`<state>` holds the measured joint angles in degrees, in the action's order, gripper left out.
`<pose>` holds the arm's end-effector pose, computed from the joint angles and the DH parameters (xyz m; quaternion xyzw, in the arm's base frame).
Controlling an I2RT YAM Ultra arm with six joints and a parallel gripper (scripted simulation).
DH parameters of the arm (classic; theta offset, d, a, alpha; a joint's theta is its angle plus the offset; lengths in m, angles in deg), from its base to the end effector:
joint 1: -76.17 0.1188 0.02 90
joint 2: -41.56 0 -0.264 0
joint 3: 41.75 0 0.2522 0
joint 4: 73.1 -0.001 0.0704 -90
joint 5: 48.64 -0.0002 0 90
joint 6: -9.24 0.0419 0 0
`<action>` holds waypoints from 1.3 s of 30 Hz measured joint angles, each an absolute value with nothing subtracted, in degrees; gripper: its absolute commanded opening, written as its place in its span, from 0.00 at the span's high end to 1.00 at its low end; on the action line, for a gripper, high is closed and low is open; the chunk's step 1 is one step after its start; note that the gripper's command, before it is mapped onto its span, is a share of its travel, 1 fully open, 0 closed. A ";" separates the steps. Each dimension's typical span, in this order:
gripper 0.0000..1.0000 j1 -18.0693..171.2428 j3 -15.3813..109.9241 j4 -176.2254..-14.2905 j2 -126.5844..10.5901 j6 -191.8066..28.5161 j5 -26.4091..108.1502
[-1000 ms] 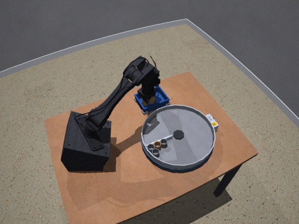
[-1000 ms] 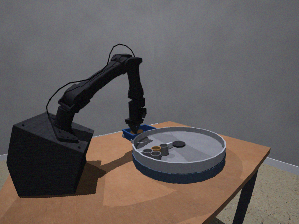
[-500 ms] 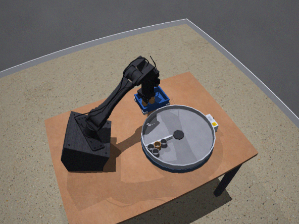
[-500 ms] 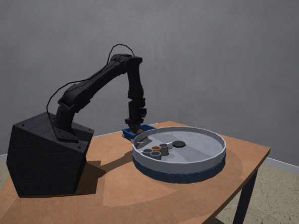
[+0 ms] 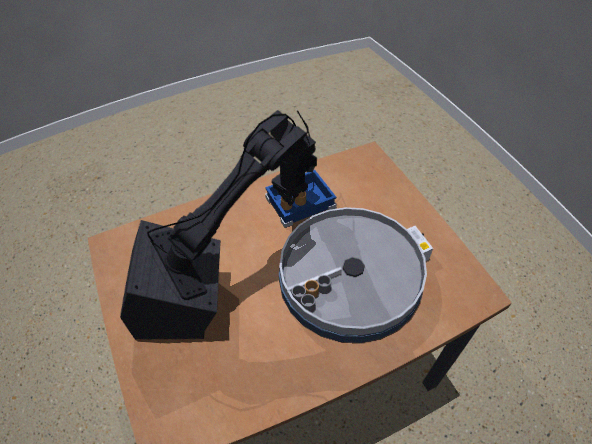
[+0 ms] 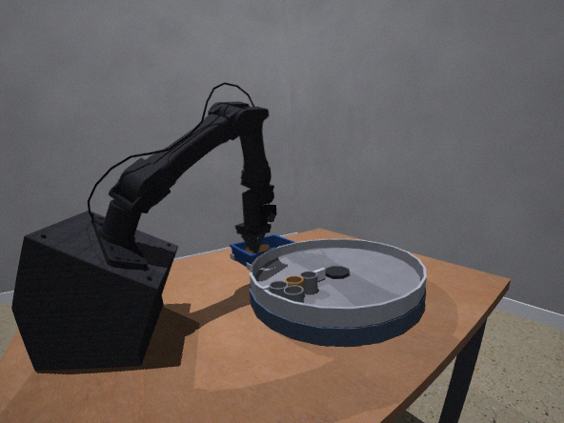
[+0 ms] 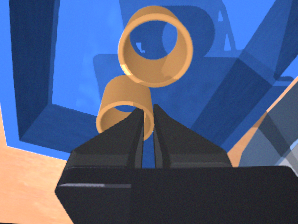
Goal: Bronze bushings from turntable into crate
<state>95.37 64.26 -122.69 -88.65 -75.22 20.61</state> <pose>0.4303 0.1352 0.1117 -0.0906 0.9699 -0.1444 0.1737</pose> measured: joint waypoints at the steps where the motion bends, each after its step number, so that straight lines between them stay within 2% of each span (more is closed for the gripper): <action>1: 1.00 95.37 64.26 -122.69 -88.65 -75.22 20.61; 16: 1.00 95.37 64.26 -122.69 -88.65 -75.22 20.61; 17: 0.84 95.37 64.26 -122.69 -88.65 -75.22 20.61; 39: 0.84 95.42 64.26 -122.74 -88.57 -75.22 20.74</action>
<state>95.42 64.26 -122.74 -88.57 -75.22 20.74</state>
